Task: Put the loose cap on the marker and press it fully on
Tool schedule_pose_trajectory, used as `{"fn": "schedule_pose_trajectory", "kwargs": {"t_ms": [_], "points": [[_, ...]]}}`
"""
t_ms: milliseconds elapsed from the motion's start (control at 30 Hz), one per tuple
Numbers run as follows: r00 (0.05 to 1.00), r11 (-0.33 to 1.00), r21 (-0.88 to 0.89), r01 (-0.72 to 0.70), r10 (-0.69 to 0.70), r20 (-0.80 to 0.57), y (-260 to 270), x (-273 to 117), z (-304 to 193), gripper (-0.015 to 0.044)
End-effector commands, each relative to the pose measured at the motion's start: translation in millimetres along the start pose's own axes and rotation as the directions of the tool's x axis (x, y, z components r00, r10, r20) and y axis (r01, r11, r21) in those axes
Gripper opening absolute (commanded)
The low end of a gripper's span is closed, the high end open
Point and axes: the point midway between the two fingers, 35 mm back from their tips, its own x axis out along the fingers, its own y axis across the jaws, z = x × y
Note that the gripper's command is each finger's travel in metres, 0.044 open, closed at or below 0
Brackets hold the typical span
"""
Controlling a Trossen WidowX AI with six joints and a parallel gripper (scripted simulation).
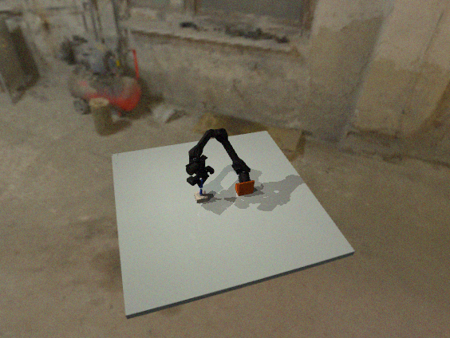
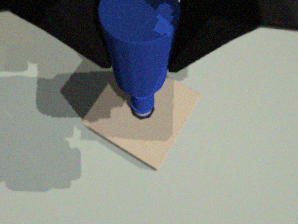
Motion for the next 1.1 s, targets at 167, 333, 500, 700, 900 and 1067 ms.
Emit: {"fn": "schedule_pose_trajectory", "kwargs": {"t_ms": [167, 333, 500, 700, 900, 1067], "points": [[1.0, 1.0, 0.002, 0.002, -0.002, -0.004, 1.3, 6.5, -2.5, 0.0], [1.0, 1.0, 0.002, 0.001, -0.001, -0.004, 1.9, 14.4, -2.4, 0.0], [1.0, 1.0, 0.002, 0.001, -0.001, -0.004, 2.2, 22.7, -2.4, 0.0], [1.0, 1.0, 0.003, 0.001, -0.001, -0.003, 2.3, 32.6, -2.3, 0.0], [1.0, 1.0, 0.003, 0.001, -0.001, -0.003, 2.0, 42.4, -2.3, 0.0], [1.0, 1.0, 0.003, 0.002, -0.002, -0.002, 1.4, 50.5, -2.3, 0.0]]}}
